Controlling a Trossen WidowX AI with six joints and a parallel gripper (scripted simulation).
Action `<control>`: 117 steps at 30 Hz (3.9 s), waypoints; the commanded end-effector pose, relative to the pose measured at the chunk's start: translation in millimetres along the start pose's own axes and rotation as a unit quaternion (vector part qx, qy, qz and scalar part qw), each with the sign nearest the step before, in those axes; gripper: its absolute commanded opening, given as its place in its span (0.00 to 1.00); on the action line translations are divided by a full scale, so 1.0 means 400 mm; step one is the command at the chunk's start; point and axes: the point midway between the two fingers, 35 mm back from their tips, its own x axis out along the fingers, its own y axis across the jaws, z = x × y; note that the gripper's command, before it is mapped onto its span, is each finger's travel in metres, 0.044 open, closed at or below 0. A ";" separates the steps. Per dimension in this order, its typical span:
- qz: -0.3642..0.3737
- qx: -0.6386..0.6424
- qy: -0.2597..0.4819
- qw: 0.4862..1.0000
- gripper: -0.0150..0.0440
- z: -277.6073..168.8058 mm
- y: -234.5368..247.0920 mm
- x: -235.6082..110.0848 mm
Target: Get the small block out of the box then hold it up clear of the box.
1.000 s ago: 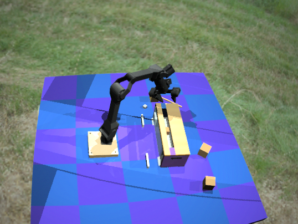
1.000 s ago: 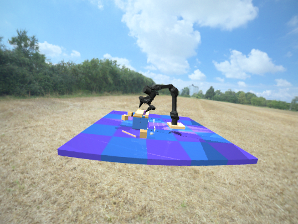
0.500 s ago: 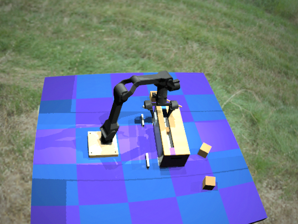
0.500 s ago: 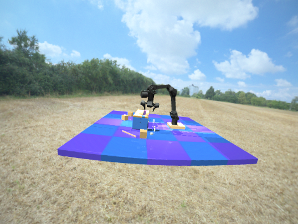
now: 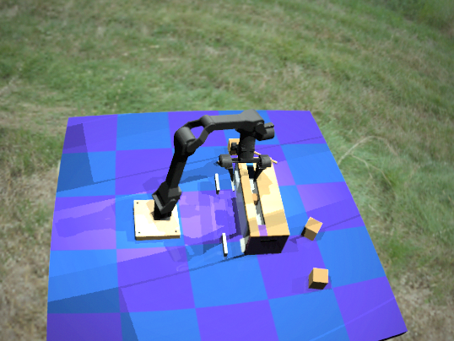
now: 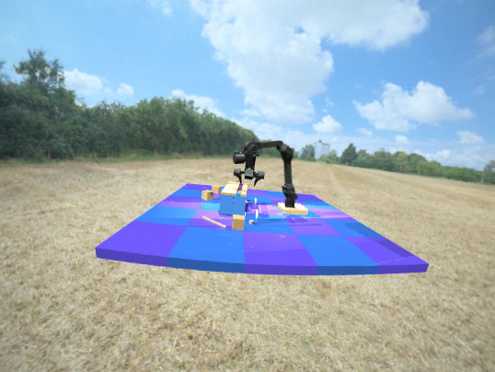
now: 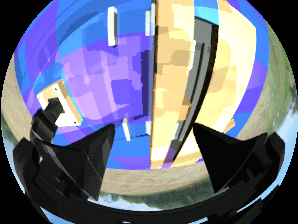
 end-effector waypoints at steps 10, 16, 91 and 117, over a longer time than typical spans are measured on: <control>0.006 -0.004 0.000 1.000 0.93 0.025 -0.001 0.056; 0.006 -0.004 0.000 1.000 0.93 0.035 -0.001 0.078; 0.001 -0.005 0.004 1.000 0.93 -0.144 0.001 0.224; 0.001 -0.005 0.004 1.000 0.93 -0.150 0.007 0.226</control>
